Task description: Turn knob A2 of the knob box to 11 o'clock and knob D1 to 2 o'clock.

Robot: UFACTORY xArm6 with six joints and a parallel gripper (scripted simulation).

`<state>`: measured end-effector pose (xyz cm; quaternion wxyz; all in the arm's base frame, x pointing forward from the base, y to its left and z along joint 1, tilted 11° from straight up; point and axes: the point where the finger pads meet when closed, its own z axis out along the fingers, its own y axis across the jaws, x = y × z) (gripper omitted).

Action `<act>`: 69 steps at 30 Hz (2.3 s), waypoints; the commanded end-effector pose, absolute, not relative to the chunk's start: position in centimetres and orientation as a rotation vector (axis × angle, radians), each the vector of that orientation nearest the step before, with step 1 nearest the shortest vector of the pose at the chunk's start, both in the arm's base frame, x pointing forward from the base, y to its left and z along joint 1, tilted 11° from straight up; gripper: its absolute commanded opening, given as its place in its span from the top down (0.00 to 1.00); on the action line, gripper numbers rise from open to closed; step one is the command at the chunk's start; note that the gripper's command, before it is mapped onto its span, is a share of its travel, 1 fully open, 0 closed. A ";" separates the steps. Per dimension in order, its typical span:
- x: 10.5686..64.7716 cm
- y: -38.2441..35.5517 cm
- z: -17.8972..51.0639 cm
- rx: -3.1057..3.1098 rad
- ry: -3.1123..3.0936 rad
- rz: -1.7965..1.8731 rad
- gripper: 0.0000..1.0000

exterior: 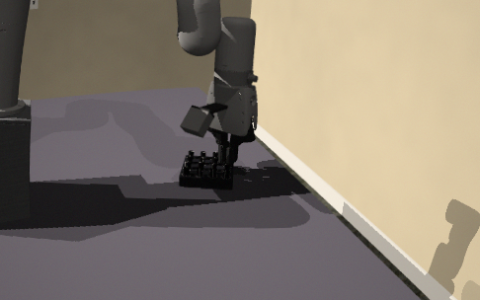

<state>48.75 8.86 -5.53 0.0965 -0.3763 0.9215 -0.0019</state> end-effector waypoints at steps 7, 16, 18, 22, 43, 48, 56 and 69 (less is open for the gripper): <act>48.9 8.9 -5.4 -0.736 2.857 0.018 0.92; 48.9 8.9 -5.4 -0.471 2.914 0.044 0.92; 48.9 8.9 -5.4 -0.401 2.925 0.051 0.92; 48.9 8.9 -5.4 -0.275 2.941 0.063 0.92; 48.9 8.9 -5.4 -0.013 2.957 0.087 0.92; 48.9 8.9 -5.4 -0.012 2.957 0.088 0.92; 48.9 8.9 -5.4 -0.012 2.957 0.088 0.92; 48.9 8.9 -5.4 -0.012 2.957 0.088 0.81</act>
